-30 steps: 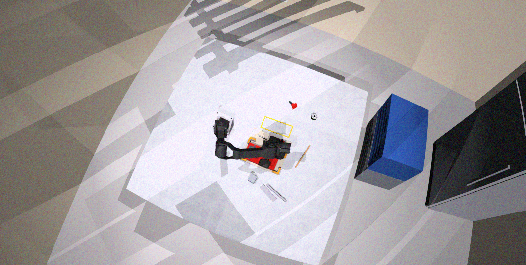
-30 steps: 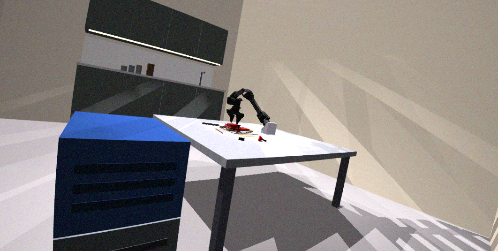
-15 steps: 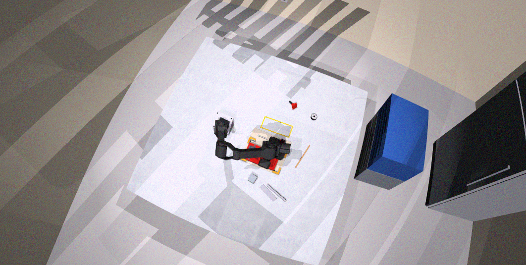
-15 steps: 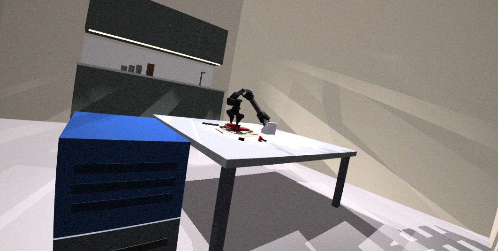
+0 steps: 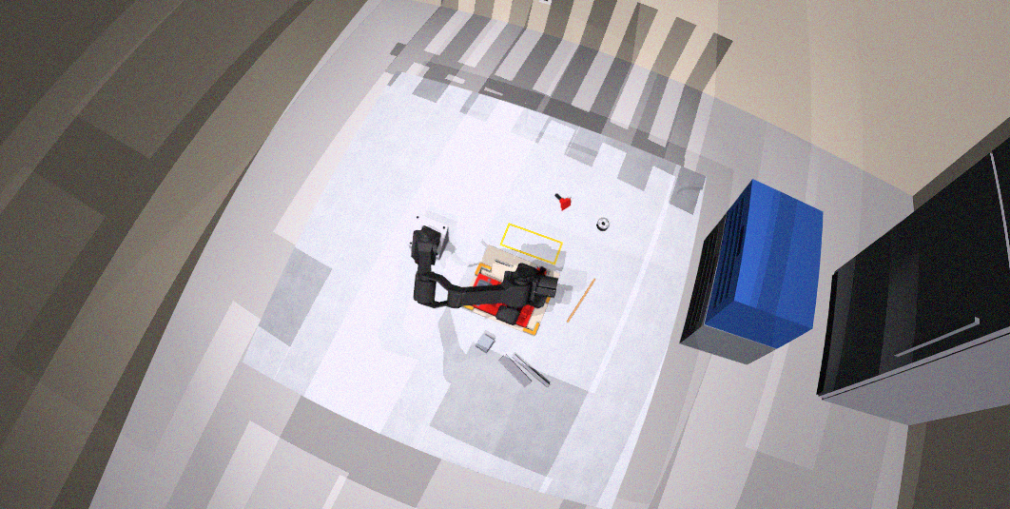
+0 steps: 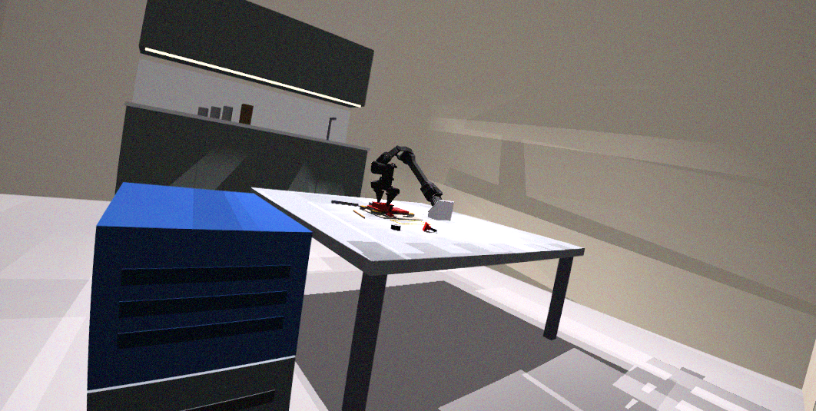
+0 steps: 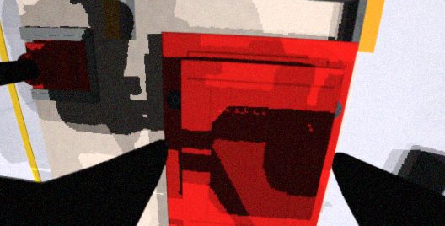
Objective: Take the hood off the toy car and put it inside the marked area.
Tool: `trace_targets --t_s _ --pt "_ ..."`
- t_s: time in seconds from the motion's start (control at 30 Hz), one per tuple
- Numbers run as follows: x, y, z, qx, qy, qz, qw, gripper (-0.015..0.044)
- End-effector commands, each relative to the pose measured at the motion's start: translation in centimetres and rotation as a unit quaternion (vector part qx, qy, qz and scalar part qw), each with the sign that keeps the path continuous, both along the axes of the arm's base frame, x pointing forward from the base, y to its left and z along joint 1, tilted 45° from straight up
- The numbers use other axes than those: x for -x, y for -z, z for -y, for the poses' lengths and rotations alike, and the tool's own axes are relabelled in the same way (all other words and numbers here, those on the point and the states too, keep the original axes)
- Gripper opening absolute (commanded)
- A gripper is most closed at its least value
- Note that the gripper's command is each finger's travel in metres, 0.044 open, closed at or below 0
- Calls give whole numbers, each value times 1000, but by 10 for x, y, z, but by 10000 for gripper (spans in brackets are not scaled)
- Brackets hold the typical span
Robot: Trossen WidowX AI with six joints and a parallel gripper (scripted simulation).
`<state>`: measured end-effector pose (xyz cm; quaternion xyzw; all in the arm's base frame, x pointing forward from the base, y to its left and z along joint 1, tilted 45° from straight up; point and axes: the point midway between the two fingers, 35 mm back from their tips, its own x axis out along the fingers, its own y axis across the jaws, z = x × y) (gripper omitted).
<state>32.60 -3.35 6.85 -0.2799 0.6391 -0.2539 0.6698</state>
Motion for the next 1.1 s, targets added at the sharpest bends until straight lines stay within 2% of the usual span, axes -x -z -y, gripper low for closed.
trace_targets --t_s 0.0,0.3,0.43,0.73,1.07 --pt "0 1 2 2 -2 0 1000 440" --pt "0 4 5 2 -2 0 1000 440" --pt "0 3 3 0 0 0 1000 335" --pt "0 3 3 0 0 0 1000 275" --pt "0 0 0 0 0 0 1000 12"
